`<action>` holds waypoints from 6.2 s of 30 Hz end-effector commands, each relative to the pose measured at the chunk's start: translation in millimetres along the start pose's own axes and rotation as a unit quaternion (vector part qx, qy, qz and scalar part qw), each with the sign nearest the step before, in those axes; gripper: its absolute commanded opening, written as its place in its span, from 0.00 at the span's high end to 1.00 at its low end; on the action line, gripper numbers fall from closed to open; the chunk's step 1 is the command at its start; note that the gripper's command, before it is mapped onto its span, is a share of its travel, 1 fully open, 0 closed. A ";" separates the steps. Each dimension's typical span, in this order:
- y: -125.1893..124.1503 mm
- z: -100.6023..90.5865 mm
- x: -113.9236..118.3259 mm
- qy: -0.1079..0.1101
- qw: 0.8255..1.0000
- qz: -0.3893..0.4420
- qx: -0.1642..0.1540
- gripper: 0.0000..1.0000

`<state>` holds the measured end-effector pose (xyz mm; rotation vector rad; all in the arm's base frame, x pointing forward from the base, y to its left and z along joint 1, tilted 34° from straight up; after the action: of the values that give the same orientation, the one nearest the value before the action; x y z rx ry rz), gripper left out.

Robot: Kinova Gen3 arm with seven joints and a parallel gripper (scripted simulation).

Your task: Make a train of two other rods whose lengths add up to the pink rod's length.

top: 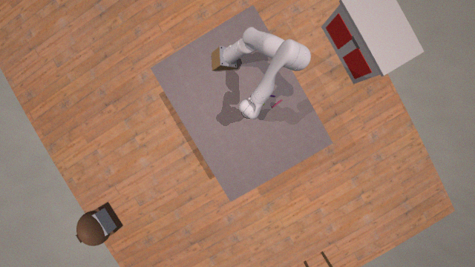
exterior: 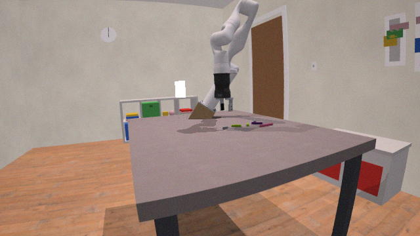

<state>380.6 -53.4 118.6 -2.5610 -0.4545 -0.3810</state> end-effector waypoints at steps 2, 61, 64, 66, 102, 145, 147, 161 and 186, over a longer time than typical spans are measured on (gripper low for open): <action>-11.3 0.6 4.5 -0.001 1.000 0.016 0.000 0.00; -196.0 20.9 19.1 0.001 0.877 0.480 0.000 0.46; -196.0 20.9 19.1 0.001 0.877 0.480 0.000 0.46; -196.0 20.9 19.1 0.001 0.877 0.480 0.000 0.46; -196.1 24.9 19.2 0.000 0.877 0.480 -0.001 0.46; -196.8 71.4 20.8 0.000 0.877 0.480 -0.001 0.46; -196.8 71.9 20.9 0.000 0.877 0.480 -0.001 0.46; -196.8 72.2 20.9 0.000 0.877 0.480 -0.001 0.46; -196.8 72.2 20.9 0.000 0.877 0.480 -0.001 0.46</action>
<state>336.1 150.4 150.3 -2.4220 0.8158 -0.0029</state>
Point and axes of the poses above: the point where the finger pads meet when closed, its own z axis out along the fingers, its own x axis across the jaws, y = z × x, the point moved 3 cm from there along -z, back along the fingers, and after that the axes turned 8 degrees about z, right-handed, at the moved point
